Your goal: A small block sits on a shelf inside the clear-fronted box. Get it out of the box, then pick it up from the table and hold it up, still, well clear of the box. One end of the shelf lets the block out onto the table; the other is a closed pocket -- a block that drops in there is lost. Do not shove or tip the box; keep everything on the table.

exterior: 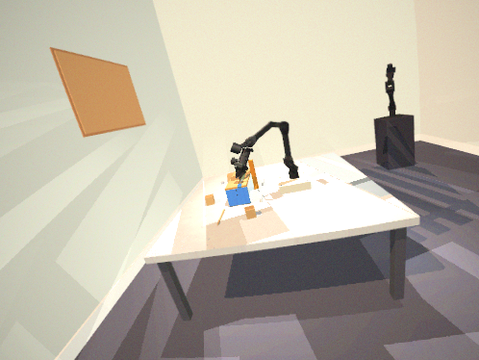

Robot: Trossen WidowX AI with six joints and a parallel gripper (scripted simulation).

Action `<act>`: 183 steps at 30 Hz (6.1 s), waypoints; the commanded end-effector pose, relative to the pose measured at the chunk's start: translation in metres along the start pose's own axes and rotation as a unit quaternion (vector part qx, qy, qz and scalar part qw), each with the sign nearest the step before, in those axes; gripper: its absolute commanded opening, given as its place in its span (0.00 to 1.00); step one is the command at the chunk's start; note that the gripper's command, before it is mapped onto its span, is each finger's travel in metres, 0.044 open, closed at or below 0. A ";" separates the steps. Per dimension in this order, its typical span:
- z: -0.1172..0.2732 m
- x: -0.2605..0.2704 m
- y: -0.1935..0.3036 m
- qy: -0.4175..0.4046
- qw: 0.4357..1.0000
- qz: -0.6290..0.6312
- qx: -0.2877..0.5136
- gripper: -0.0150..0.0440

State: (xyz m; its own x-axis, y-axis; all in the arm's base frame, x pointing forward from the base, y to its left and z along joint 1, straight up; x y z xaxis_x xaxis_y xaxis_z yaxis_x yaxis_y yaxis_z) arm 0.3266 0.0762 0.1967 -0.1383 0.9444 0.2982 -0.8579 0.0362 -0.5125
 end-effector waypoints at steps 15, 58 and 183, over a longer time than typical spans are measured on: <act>0.040 -0.064 -0.022 0.294 0.711 -0.634 0.079 0.93; 0.057 -0.116 -0.027 0.296 0.711 -0.633 0.077 0.93; -0.015 -0.078 0.039 0.157 0.695 -0.678 0.180 0.93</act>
State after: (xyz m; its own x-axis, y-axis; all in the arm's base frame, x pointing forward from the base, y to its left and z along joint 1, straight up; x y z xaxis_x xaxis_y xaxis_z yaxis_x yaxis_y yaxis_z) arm 0.3112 0.0021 0.1418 0.9847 0.1493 0.0903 -0.1704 0.9337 0.3149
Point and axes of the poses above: the point midway between the two fingers, 35 mm back from their tips, its own z axis back along the fingers, its own x axis across the jaws, y = z × x, the point moved 7 cm from there along z, back along the fingers, and after that the axes turned 11 degrees about z, right-handed, at the moved point
